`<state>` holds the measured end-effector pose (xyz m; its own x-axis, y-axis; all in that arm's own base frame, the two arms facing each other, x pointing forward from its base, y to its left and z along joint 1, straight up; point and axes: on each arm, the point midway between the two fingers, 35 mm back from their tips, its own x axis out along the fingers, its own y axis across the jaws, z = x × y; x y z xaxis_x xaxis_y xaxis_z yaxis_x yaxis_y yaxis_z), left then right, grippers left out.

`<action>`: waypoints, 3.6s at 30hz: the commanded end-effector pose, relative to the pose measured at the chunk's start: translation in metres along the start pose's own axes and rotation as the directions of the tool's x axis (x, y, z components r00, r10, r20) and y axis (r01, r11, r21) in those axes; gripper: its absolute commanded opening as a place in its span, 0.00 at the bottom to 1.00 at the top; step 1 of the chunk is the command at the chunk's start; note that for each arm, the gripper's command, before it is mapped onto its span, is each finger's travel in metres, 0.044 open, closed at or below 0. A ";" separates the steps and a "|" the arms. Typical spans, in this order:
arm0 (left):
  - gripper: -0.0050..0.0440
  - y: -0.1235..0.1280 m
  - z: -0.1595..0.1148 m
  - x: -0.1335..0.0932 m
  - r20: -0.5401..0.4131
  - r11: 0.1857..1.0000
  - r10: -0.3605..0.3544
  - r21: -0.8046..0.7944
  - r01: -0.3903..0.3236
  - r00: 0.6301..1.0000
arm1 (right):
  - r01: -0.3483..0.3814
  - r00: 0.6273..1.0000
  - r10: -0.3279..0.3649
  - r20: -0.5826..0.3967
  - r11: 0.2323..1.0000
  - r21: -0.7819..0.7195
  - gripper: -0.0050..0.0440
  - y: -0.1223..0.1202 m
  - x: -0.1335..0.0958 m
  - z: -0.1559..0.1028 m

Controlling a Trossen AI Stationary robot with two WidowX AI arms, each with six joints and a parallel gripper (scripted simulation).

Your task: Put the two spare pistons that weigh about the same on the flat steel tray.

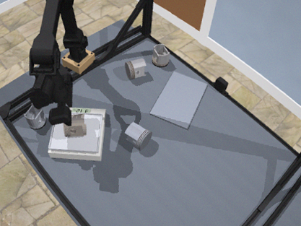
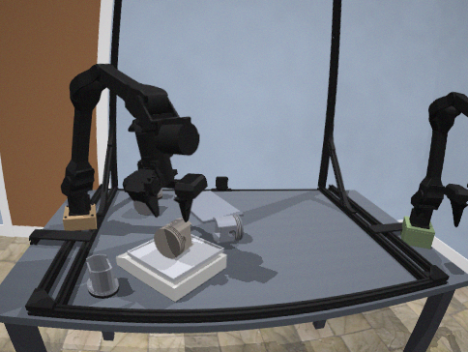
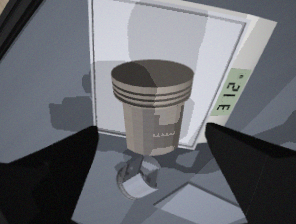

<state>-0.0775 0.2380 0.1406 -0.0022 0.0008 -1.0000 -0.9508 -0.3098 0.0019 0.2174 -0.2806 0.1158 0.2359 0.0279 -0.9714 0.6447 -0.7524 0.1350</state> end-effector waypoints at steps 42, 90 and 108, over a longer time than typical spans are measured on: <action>1.00 0.000 0.000 0.000 -0.001 1.000 -0.002 0.001 0.002 1.000 | 0.020 1.000 -0.020 -0.003 1.000 0.009 0.43 -0.004 0.061 0.000; 1.00 0.000 0.000 0.000 -0.001 1.000 -0.002 0.001 0.002 1.000 | 0.020 1.000 -0.020 -0.003 1.000 0.009 0.43 0.000 0.029 -0.007; 1.00 0.000 0.000 0.000 -0.001 1.000 -0.002 0.001 0.002 1.000 | 0.020 1.000 -0.020 -0.003 1.000 0.009 0.43 0.004 0.003 -0.012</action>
<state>-0.0775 0.2380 0.1406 -0.0022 0.0008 -1.0000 -0.9508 -0.3097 0.0018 0.2273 -0.2731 0.1043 0.2122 0.0649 -0.9751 0.6466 -0.7574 0.0903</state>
